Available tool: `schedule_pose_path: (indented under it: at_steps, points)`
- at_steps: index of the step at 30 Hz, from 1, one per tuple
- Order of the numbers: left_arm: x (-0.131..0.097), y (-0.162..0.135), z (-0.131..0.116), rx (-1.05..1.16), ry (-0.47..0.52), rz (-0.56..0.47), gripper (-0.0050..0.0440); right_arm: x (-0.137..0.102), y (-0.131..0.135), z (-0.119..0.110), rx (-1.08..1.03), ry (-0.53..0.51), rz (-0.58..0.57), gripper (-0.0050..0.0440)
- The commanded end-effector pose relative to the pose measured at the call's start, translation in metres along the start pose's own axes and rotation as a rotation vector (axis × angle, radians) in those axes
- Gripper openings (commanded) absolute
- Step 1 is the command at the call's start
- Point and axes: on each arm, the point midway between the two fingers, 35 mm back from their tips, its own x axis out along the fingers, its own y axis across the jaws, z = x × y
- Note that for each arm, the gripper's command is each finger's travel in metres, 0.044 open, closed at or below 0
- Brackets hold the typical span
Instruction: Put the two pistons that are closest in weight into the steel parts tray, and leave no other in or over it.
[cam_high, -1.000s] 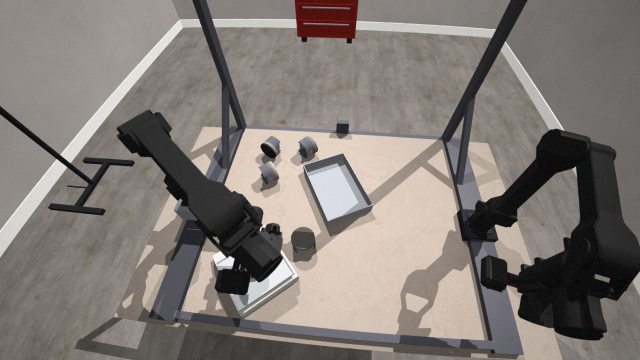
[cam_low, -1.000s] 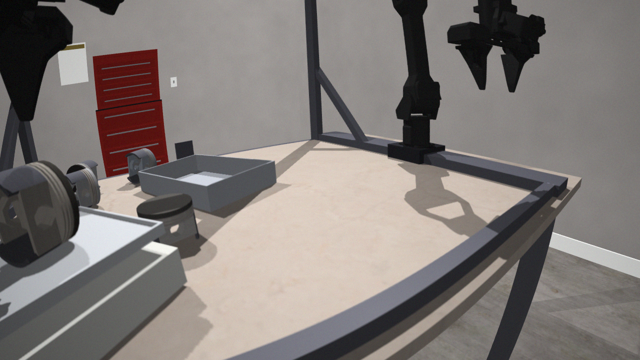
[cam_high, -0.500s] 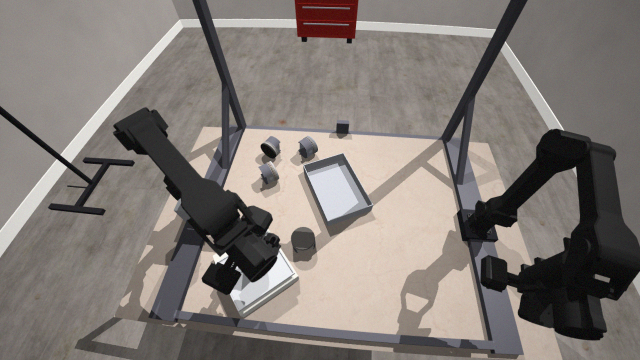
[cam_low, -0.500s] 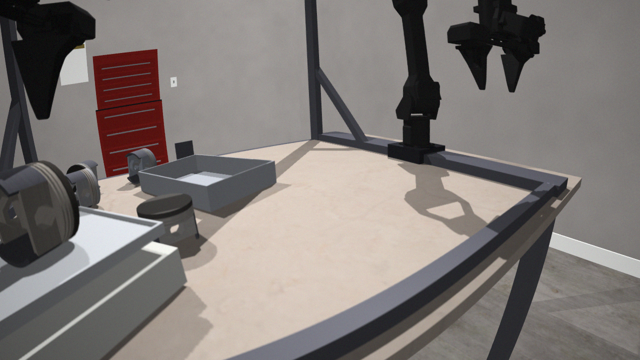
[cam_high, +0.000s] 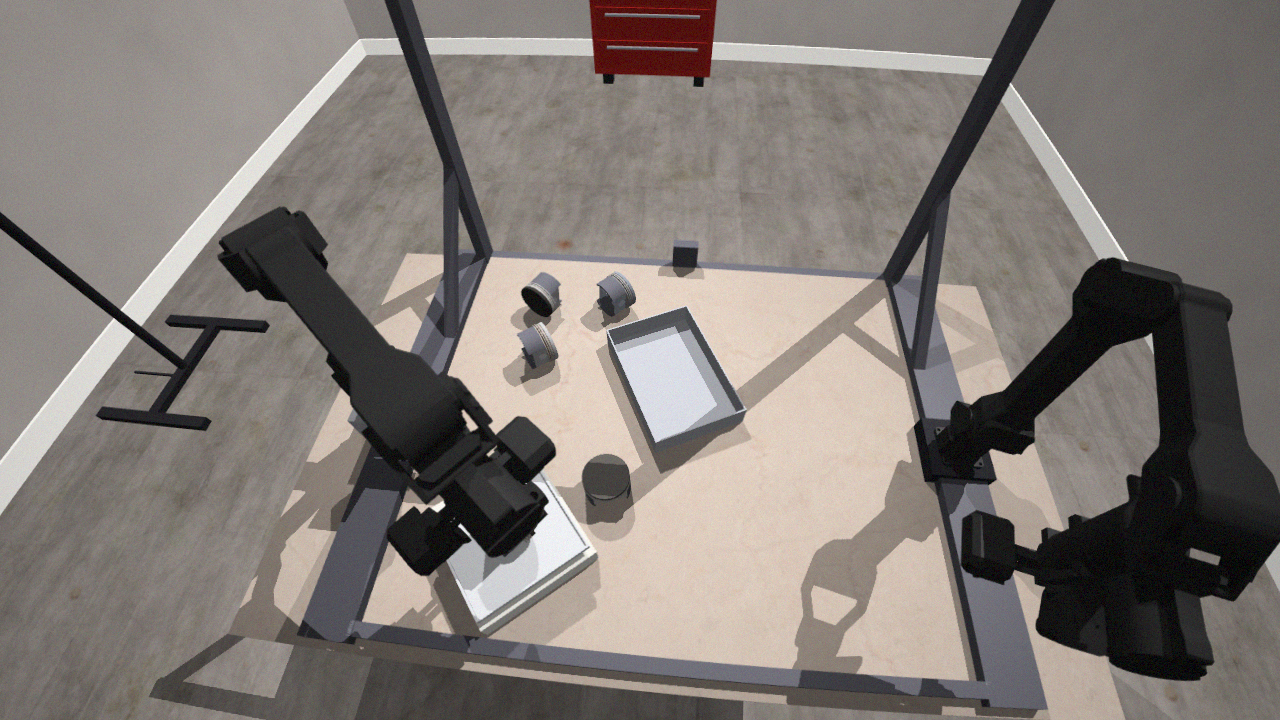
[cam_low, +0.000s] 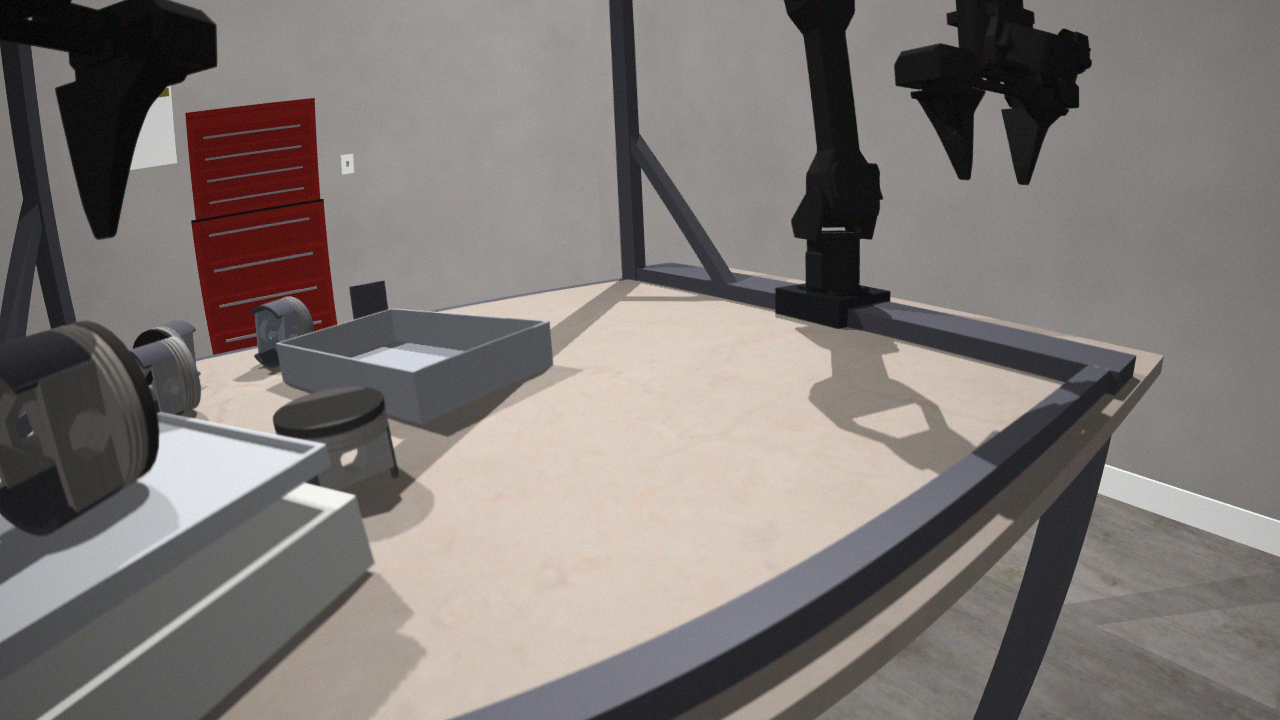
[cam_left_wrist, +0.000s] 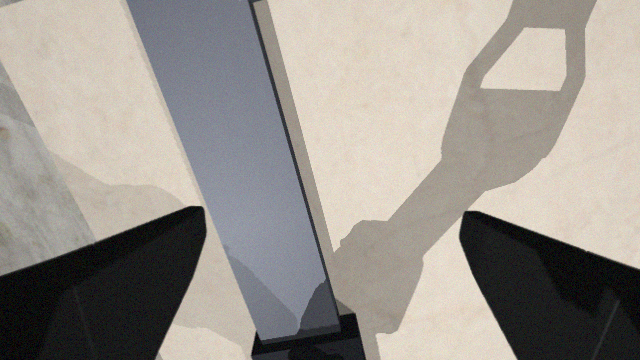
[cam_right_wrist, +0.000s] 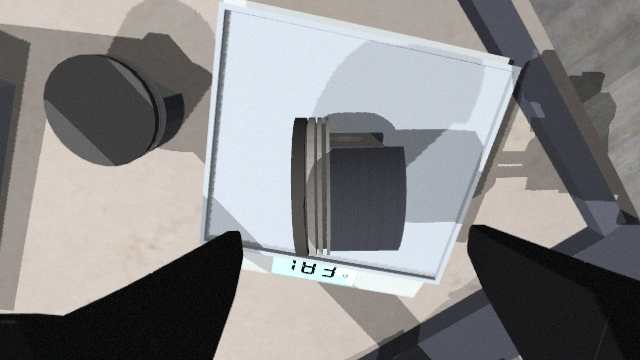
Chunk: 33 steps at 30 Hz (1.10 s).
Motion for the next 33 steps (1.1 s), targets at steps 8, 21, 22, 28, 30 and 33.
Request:
schedule_pose_path:
  at_steps: [8,21,22,28,30,33]
  points:
    - [-0.005,0.0,0.004,0.002,-0.018,-0.001,0.04,0.0,0.002,-0.044,0.09,-0.137,-0.013,0.0378]
    - [-0.005,0.0,0.004,0.002,-0.018,-0.001,0.04,0.024,0.01,-0.093,0.223,-0.389,-0.038,0.0378]
    - [-0.005,0.0,0.004,0.002,-0.018,-0.001,0.04,0.026,0.011,-0.098,0.231,-0.402,-0.04,0.0378]
    - [-0.005,0.0,0.004,0.002,-0.018,-0.001,0.04,0.034,0.014,-0.116,0.231,-0.401,-0.04,0.0378]
    - [-0.005,0.0,0.004,0.002,-0.018,-0.001,0.04,0.039,0.016,-0.126,0.23,-0.396,-0.041,0.0378]
    - [-0.005,0.0,0.004,0.002,-0.018,-0.001,0.04,0.042,0.017,-0.132,0.23,-0.395,-0.041,0.0378]
